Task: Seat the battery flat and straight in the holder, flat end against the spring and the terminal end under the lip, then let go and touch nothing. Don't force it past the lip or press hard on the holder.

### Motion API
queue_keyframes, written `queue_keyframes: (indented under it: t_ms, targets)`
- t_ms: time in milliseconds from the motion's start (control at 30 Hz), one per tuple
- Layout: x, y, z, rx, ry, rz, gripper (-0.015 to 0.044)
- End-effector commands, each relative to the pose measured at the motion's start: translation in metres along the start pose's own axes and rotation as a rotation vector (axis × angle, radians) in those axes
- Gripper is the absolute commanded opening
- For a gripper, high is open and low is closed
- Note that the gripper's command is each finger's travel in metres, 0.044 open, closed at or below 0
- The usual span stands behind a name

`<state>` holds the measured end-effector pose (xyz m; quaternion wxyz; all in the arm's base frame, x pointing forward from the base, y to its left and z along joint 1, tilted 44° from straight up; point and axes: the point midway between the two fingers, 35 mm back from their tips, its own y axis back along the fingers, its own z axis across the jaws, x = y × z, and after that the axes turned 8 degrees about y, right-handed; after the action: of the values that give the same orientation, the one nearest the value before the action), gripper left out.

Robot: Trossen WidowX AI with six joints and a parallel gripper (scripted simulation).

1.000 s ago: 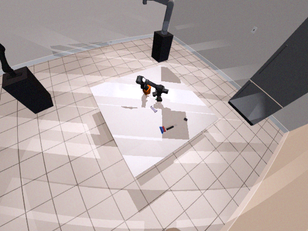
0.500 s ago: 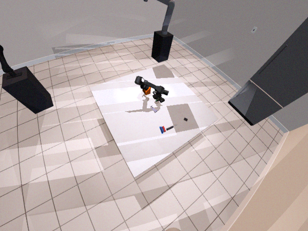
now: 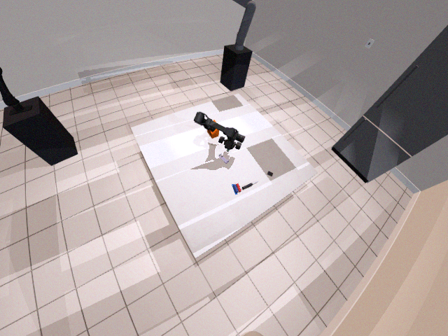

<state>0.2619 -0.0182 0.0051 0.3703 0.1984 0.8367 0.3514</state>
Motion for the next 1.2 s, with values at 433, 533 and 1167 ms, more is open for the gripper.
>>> queue_keyframes:
  t_ms: [433,533,1167]
  targets:
    - [-0.049,0.009,-0.01,0.0,0.704,-0.006,0.0066]
    - [-0.057,0.011,-0.012,0.001,0.826,-0.005,0.0066]
    - [-0.074,0.006,-0.018,-0.026,1.083,-0.038,0.0066]
